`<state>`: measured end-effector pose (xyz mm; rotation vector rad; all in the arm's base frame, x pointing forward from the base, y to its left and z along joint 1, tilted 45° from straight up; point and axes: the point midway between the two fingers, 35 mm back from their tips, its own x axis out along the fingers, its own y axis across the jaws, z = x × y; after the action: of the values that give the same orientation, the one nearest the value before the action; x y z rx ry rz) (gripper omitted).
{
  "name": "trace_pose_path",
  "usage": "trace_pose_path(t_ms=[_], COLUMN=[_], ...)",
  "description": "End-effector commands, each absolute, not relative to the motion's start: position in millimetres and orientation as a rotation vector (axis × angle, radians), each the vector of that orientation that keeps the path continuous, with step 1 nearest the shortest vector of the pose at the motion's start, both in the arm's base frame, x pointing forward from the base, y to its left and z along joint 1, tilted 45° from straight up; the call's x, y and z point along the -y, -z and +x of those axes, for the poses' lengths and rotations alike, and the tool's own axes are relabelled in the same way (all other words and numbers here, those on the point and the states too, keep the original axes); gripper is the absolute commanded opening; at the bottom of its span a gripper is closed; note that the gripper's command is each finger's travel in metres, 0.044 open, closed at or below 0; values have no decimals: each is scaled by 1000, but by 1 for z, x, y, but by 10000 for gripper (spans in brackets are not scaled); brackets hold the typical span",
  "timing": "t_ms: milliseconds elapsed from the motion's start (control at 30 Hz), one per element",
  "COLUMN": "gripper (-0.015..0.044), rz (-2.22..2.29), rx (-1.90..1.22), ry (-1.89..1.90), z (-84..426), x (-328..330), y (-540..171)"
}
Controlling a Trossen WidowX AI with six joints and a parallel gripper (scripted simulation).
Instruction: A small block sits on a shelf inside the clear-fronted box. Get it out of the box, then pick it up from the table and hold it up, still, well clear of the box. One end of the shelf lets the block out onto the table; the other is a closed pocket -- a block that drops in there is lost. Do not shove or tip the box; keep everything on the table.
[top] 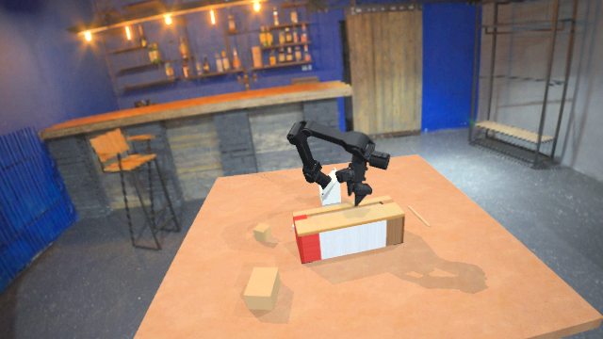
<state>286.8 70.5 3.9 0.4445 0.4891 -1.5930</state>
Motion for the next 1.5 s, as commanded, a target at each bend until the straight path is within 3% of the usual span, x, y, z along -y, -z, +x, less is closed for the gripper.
trace_pose_path(t_ms=[0, 867, 1467], gripper=[400, 400, 400], rz=[442, 440, 441], rx=[-489, -486, -486], ry=[1590, 1591, 1595], z=[287, 280, 280], x=[-65, -35, -19], y=[1, 28, 7])
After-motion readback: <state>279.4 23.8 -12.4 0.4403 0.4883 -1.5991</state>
